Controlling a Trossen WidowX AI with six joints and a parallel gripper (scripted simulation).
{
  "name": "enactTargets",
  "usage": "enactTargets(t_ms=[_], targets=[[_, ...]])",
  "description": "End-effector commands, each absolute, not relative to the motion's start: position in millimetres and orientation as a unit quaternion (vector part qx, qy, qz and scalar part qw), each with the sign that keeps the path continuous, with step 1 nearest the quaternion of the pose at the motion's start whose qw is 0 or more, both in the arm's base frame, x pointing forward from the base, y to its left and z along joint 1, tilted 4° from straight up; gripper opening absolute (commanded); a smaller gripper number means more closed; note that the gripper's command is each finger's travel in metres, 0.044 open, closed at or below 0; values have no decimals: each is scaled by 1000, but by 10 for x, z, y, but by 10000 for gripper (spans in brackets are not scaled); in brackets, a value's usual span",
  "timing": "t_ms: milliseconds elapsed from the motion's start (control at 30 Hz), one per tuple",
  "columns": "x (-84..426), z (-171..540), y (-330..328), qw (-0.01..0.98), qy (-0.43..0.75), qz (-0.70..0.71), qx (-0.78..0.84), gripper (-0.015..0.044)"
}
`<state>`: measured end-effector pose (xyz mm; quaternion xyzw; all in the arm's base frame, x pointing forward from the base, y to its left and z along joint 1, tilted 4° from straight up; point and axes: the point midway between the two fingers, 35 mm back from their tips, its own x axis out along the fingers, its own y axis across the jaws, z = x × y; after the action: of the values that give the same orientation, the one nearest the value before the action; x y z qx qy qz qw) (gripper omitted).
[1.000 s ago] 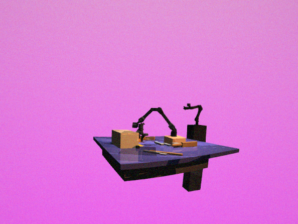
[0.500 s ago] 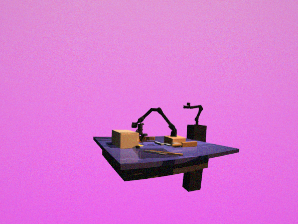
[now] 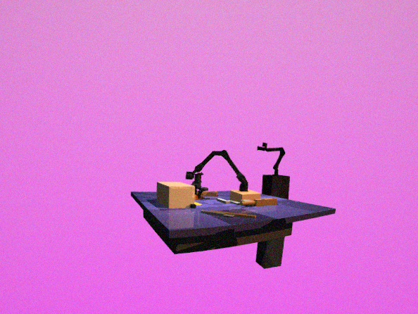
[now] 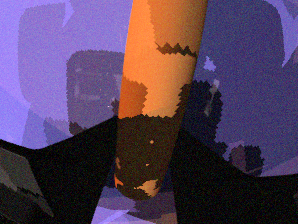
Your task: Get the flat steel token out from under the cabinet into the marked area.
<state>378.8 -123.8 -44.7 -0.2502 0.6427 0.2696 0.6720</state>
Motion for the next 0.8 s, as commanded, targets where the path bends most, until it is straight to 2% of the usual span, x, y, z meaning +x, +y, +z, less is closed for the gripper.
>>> enactTargets(t_ms=[0,767], targets=[[3743,-456,-1175,672,642,274,-246,0],[3594,-455,-1018,672,643,274,-245,0]])
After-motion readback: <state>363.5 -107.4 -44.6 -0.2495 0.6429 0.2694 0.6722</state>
